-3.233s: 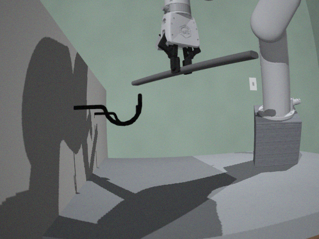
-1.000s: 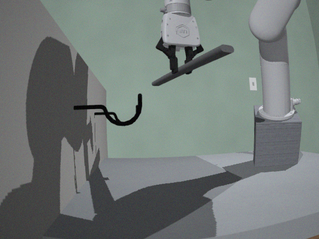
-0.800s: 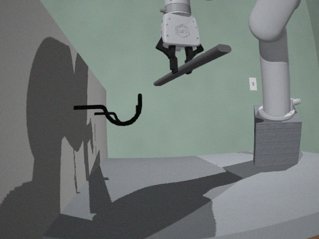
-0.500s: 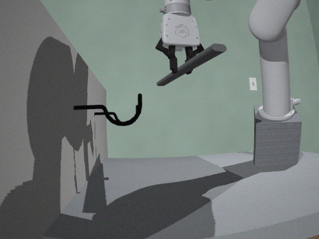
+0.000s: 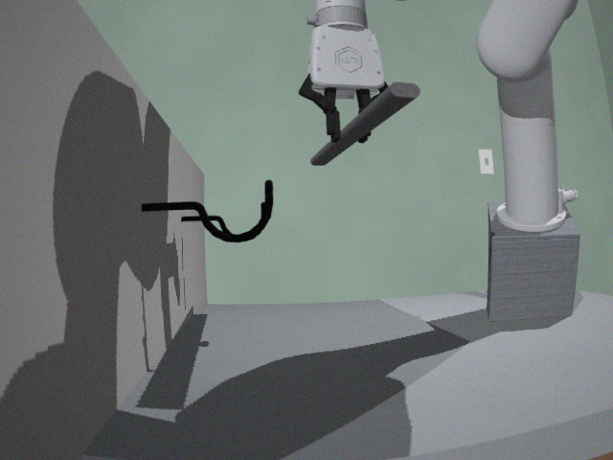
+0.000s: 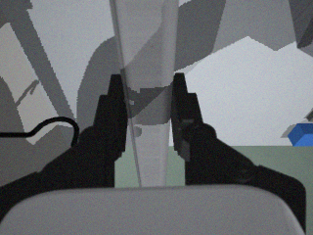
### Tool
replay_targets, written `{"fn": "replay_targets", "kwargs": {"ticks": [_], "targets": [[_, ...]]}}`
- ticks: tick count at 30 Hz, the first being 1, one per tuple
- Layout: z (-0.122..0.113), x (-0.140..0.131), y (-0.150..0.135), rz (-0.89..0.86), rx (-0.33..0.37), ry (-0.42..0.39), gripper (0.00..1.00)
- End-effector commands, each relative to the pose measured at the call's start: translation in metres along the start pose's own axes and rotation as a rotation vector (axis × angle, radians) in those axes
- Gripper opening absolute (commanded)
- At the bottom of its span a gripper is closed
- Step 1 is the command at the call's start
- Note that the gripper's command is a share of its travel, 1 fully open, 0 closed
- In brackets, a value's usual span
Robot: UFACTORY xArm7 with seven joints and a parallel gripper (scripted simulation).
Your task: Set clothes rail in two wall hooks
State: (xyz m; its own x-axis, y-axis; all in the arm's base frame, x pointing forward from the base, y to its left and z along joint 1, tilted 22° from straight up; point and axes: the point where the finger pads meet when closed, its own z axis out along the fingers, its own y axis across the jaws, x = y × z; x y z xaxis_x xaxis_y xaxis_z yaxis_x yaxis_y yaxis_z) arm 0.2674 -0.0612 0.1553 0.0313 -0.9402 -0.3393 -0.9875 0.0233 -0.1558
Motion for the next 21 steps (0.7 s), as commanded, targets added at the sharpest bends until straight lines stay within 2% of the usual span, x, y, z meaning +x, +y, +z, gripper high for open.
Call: {"fn": "replay_targets", "kwargs": {"ticks": [1, 21], "targets": [[-0.0012, 0.0004, -0.0011, 0.02, 0.003, 0.002, 0.0], [-0.0012, 0.0004, -0.0011, 0.045, 0.003, 0.002, 0.0]]}}
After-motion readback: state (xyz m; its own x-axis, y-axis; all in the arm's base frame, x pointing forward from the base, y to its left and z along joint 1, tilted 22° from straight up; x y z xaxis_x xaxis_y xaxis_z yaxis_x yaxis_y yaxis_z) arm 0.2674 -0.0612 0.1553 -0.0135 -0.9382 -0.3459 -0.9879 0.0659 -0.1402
